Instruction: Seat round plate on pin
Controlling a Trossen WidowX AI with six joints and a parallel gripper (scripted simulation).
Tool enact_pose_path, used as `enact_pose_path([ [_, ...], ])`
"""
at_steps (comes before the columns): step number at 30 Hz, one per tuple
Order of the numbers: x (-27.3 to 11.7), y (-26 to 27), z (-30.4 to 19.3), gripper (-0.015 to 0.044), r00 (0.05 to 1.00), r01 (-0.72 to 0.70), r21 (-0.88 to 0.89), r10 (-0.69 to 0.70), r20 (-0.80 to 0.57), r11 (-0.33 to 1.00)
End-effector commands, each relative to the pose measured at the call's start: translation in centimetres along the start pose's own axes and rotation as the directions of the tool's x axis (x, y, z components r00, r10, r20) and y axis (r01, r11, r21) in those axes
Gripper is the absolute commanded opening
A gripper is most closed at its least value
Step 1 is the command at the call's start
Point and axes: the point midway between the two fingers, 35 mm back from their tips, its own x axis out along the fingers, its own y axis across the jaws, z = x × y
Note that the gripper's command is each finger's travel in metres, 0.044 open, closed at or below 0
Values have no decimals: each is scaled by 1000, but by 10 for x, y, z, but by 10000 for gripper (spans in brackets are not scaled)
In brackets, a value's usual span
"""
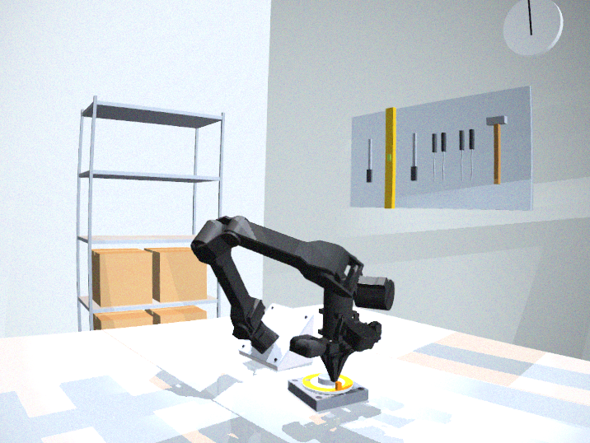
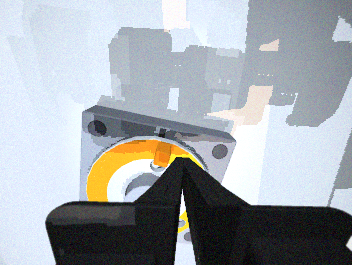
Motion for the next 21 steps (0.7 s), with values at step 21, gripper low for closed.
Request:
enact_pose_path([
  [21,-31,0,1,0,1000,-3,0,3,8,1000],
])
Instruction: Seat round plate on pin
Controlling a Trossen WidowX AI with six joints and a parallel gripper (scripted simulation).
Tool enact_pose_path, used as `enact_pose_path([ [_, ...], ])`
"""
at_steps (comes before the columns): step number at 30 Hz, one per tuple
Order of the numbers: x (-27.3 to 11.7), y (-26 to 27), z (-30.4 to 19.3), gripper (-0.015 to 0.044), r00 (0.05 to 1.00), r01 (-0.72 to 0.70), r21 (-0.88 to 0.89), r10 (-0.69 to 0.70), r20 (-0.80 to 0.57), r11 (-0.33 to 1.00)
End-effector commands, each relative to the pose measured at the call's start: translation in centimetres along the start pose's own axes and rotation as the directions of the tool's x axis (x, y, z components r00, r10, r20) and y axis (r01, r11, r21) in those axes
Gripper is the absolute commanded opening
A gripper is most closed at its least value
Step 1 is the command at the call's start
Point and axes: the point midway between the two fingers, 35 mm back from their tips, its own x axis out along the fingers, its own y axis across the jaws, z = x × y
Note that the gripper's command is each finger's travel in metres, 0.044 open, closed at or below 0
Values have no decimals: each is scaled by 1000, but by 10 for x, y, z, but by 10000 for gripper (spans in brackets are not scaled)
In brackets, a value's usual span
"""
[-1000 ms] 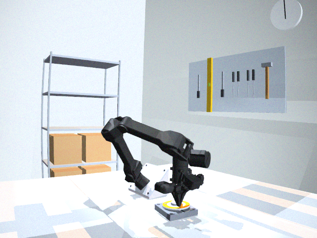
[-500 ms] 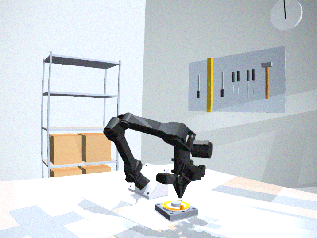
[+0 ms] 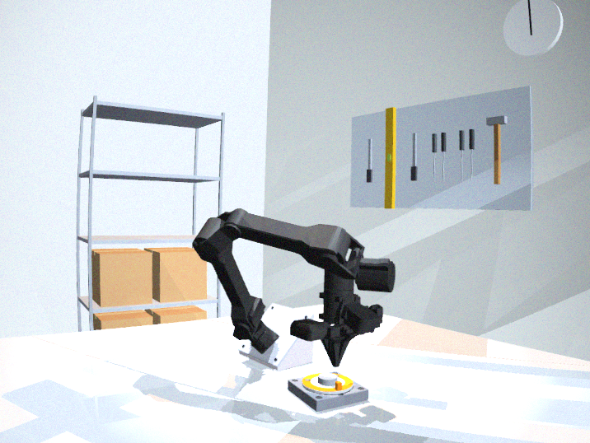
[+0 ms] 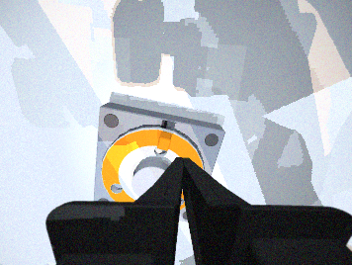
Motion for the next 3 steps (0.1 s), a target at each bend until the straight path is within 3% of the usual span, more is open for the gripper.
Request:
enact_pose_path([
  [1,0,0,0,0,1000,1,-6,-1,-1,1000],
  [3,0,0,0,0,1000,1,-6,-1,-1,1000],
])
